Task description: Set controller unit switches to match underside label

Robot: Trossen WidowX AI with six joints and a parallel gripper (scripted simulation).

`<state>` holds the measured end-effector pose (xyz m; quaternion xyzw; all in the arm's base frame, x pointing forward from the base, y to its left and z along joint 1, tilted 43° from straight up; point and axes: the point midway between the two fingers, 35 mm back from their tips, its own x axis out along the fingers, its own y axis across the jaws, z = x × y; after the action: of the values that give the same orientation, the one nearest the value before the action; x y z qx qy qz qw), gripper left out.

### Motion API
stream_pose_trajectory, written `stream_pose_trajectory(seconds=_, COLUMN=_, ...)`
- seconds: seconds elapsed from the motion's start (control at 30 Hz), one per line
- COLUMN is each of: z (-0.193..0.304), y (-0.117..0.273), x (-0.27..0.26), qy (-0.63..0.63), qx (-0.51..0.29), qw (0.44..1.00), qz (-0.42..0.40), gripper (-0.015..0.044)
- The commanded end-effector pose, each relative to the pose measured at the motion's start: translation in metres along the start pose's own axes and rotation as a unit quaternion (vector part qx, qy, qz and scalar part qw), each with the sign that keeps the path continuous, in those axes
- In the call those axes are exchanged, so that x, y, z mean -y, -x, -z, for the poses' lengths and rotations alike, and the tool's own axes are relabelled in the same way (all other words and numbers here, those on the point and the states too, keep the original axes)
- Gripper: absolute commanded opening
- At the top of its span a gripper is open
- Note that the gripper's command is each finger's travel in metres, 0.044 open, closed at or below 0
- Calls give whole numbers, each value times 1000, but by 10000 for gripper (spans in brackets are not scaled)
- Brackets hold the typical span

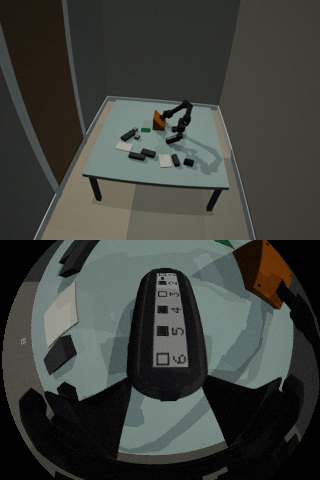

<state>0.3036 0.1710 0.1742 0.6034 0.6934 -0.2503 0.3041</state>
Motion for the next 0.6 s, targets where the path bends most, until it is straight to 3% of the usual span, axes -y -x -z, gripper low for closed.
stream_pose_trajectory(seconds=0.0, z=-1, y=-6, x=3, qy=-7, qx=5, qw=1000, qz=5, gripper=338)
stream_pose_trajectory(seconds=0.57, z=6, y=-17, x=3, qy=-7, qx=5, qw=1000, qz=5, gripper=338)
